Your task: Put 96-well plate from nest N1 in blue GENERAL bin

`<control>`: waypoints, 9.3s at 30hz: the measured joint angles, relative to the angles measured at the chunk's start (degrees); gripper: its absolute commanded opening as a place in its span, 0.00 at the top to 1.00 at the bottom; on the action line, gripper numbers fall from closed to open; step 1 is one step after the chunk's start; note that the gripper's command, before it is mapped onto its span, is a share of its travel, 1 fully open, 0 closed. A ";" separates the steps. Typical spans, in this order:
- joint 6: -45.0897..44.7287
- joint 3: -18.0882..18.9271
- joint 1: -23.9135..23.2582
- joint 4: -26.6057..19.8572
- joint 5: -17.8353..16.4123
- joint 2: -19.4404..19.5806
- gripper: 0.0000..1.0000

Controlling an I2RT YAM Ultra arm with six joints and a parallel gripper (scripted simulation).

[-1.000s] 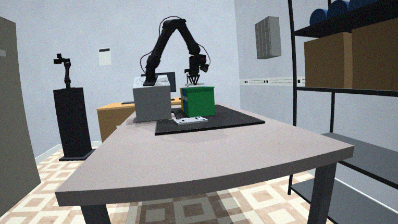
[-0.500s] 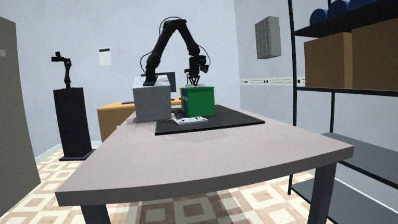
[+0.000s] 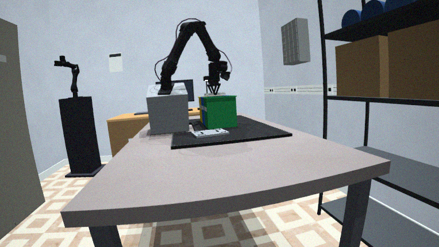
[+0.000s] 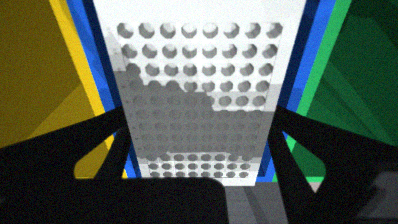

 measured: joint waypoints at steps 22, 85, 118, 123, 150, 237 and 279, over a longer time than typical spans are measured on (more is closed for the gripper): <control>-0.15 0.00 0.00 0.00 0.00 0.00 1.00; -1.92 -2.29 -1.77 6.45 0.04 3.52 1.00; -1.92 -1.75 -1.77 6.23 0.02 3.63 0.01; -1.92 -1.75 -1.77 6.25 0.02 3.63 0.01; -1.97 -1.75 -1.77 6.25 0.02 3.63 0.18; 1.29 2.91 1.40 -6.73 0.02 -3.58 0.18; -13.70 -9.77 -14.73 -4.68 0.94 -18.78 0.18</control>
